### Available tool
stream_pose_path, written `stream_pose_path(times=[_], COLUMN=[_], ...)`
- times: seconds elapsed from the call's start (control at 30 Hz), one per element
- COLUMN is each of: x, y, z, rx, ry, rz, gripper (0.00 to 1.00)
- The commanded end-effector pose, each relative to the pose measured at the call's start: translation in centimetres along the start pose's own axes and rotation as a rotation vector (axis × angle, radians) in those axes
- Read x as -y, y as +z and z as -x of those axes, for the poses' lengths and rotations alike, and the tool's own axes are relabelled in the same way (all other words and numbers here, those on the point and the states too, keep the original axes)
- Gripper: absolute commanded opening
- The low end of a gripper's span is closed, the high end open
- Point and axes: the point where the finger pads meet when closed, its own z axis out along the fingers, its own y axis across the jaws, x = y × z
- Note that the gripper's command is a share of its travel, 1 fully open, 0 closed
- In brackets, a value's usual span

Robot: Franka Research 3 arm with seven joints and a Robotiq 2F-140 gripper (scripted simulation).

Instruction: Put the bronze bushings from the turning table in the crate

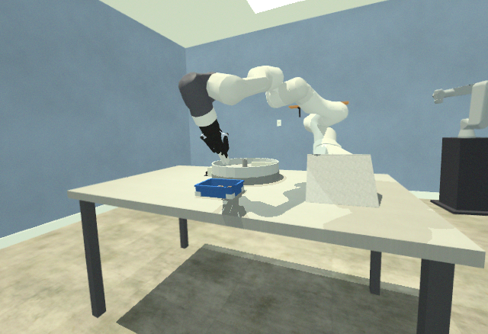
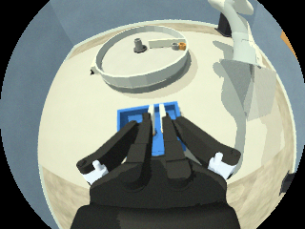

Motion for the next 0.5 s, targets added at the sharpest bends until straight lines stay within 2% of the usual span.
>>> stream_pose_path(times=[0.0, 0.47], x=[-0.14, -0.01], y=[-0.06, -0.10], z=[-0.02, -0.24], rx=[-0.002, -0.003], ry=[-0.009, -0.007], rz=[0.001, -0.001], gripper=[0.07, 0.06])
